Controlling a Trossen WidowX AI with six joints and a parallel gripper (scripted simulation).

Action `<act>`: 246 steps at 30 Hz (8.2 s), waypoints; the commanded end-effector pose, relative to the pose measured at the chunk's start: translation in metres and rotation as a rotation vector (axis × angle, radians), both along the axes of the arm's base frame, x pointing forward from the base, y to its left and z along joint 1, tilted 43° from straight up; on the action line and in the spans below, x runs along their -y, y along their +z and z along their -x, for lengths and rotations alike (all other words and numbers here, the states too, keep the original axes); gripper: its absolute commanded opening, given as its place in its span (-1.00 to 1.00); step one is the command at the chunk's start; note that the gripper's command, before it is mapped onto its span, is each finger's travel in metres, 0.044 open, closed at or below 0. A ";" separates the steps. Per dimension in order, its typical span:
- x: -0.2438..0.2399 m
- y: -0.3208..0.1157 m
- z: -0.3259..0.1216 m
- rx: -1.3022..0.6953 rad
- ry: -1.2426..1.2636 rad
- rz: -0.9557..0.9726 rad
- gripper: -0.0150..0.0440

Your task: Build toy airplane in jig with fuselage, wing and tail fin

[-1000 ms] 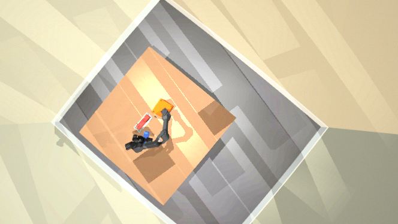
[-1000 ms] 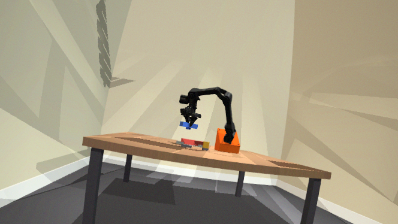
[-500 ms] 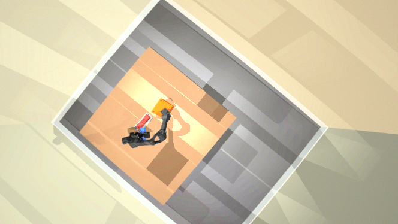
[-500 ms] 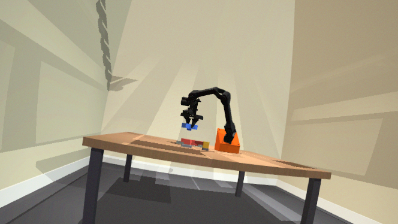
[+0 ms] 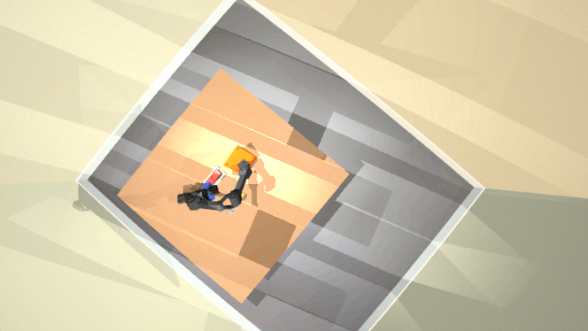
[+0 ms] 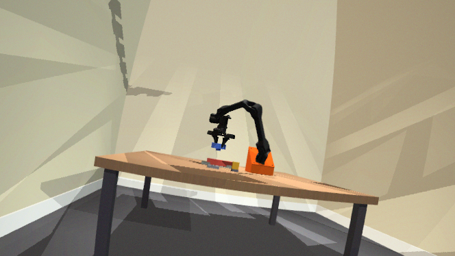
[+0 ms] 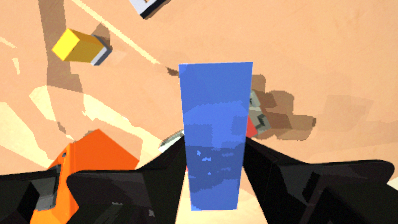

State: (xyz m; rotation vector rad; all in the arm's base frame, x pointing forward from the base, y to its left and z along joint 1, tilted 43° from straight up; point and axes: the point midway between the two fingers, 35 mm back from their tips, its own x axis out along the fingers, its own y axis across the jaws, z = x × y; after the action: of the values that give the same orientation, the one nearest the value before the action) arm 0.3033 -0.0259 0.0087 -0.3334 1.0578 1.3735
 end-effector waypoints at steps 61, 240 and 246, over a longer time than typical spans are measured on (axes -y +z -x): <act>0.048 -0.067 0.052 0.326 0.418 -0.115 0.18; -0.187 0.050 0.139 -0.634 -0.693 0.111 0.91; -0.187 0.050 0.139 -0.634 -0.693 0.111 0.38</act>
State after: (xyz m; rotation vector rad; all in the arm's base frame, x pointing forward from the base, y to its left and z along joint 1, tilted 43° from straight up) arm 0.1642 0.1607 0.0591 0.3932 1.5750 0.7917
